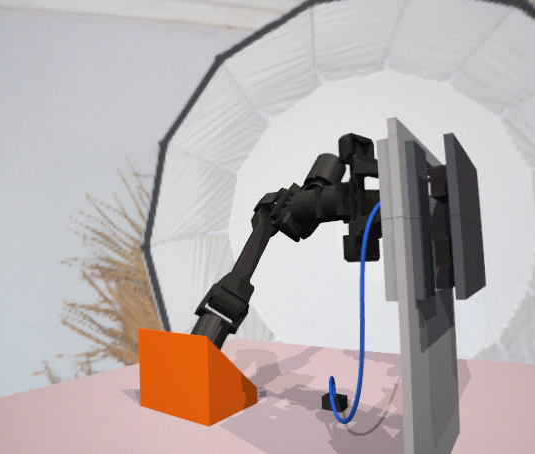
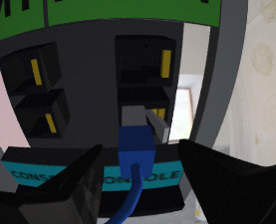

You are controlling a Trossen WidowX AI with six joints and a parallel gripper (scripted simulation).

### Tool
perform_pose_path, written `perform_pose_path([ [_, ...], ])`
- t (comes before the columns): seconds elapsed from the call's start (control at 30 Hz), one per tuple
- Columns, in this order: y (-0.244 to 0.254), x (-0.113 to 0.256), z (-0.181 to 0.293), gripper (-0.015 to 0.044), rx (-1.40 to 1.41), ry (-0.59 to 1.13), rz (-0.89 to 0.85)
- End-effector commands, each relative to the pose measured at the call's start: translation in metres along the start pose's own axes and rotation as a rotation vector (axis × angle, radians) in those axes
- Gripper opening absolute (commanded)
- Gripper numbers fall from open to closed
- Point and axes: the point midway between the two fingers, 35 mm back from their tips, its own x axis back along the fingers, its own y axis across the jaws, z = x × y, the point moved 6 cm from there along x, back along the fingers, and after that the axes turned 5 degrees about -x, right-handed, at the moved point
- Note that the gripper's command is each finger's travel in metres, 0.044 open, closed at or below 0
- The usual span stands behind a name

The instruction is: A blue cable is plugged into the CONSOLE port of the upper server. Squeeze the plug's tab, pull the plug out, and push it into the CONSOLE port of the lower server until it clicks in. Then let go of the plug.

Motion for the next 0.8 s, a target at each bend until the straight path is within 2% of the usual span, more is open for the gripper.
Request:
perform_pose_path([
  [0.0, 0.000, -0.007, -0.003, 0.0239, -0.001, -0.001, 0.003],
  [0.43, 0.002, -0.022, -0.007, 0.0239, -0.001, -0.002, 0.004],
  [0.77, 0.002, -0.020, -0.005, 0.0173, 0.000, -0.002, 0.000],
])
